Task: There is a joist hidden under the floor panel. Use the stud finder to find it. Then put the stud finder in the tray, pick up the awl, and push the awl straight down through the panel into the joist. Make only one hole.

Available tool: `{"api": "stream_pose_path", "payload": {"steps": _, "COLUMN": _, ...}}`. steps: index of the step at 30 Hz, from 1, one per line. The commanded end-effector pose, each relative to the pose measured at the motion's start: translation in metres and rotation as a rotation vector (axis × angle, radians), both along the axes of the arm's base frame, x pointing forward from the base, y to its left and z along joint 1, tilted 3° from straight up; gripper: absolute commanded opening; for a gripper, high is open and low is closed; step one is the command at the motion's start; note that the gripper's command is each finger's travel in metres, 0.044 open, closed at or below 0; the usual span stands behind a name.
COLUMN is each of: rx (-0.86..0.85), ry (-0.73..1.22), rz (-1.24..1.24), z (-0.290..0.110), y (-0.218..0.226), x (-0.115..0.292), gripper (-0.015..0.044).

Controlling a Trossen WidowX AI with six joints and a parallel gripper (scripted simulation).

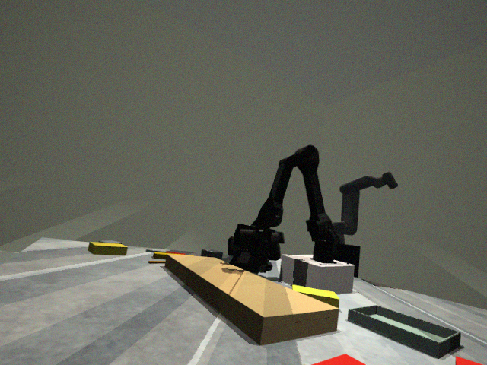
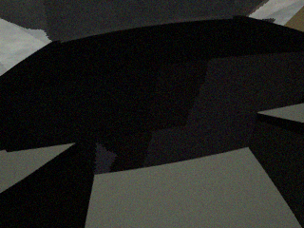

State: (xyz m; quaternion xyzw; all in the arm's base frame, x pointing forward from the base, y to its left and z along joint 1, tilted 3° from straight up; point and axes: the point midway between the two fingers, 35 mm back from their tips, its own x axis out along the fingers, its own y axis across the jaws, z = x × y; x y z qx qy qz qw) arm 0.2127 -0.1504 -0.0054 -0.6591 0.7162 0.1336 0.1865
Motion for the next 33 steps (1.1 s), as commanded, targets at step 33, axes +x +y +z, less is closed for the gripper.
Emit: {"api": "stream_pose_path", "payload": {"steps": 33, "rx": 0.019, "ry": -0.005, "rz": 0.0, "z": -0.0033, "y": 0.0048, "x": 0.001, "gripper": 0.038}}
